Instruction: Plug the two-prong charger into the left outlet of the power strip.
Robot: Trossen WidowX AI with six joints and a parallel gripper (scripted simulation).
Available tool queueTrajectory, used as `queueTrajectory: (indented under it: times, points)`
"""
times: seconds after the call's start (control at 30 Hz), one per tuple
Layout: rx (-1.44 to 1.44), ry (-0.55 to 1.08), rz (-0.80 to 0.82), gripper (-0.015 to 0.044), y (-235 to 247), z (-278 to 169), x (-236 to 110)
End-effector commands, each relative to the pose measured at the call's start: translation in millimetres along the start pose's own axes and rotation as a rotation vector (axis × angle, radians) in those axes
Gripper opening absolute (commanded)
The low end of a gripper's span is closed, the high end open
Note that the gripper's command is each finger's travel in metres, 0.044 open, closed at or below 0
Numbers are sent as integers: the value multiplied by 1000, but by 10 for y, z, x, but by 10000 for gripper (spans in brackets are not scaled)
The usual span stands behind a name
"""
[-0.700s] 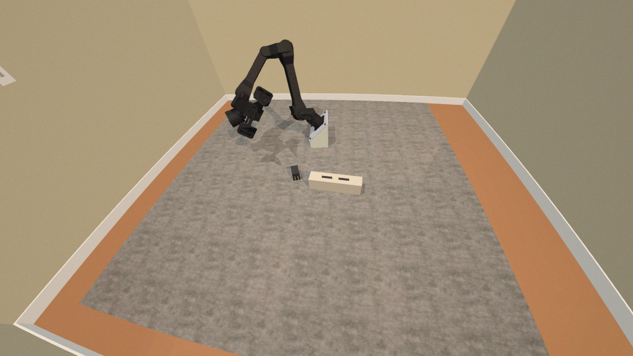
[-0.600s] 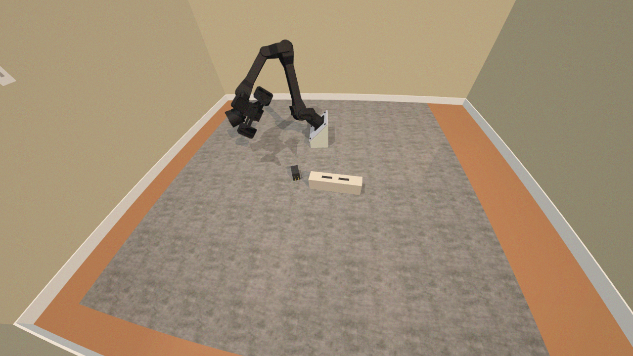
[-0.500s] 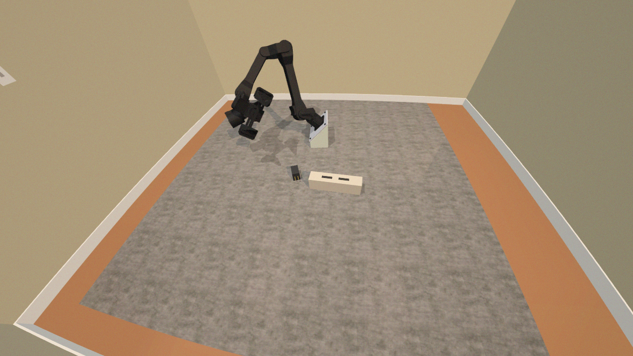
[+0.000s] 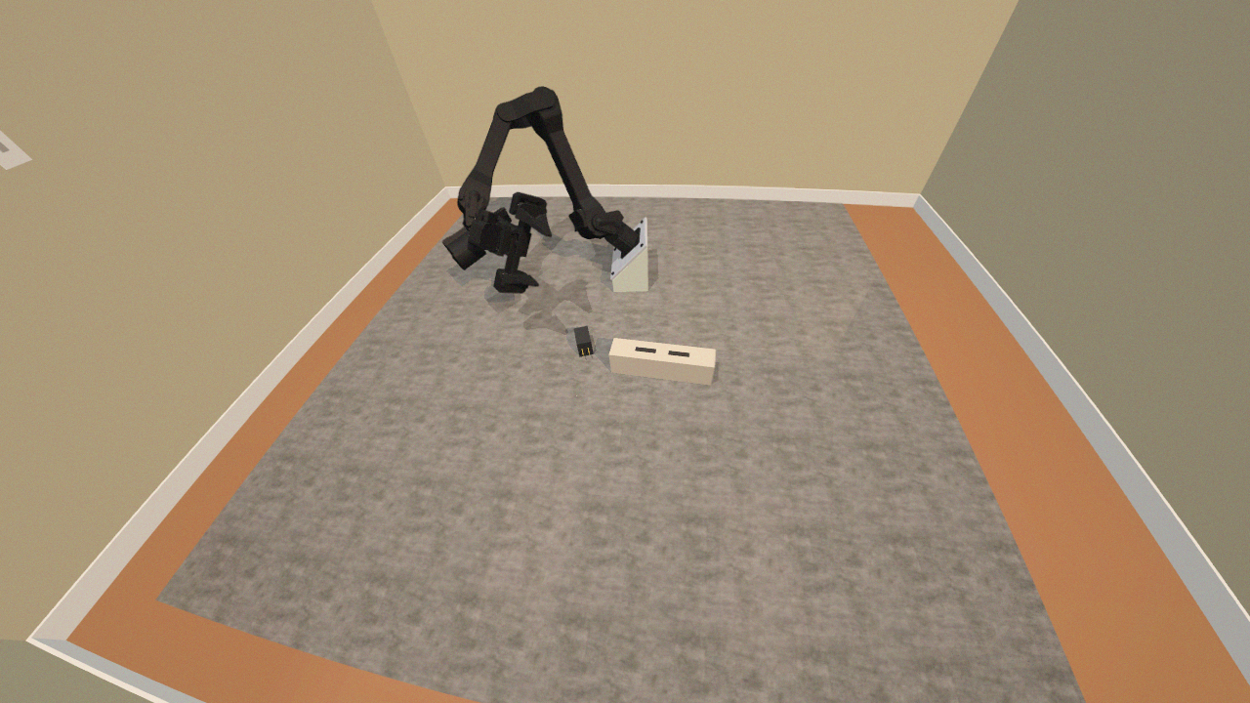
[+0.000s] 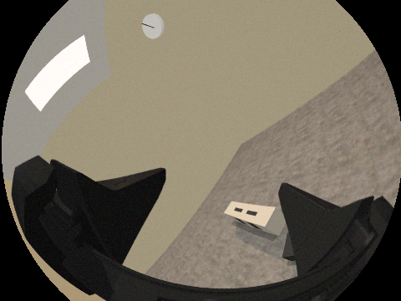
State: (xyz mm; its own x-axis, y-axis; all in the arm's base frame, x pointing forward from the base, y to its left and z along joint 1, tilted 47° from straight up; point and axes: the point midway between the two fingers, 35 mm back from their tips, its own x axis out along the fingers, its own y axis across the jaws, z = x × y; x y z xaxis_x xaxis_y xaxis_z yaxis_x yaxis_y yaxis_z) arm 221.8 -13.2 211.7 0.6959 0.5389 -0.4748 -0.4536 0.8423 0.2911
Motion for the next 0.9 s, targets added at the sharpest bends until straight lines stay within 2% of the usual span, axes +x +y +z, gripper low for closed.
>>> queueTrajectory:
  times: [0.0, 0.87]
  points:
    - [62, 108, -20, 440, -83, -118, 96]
    - [207, 721, -264, 440, -415, -810, 441]
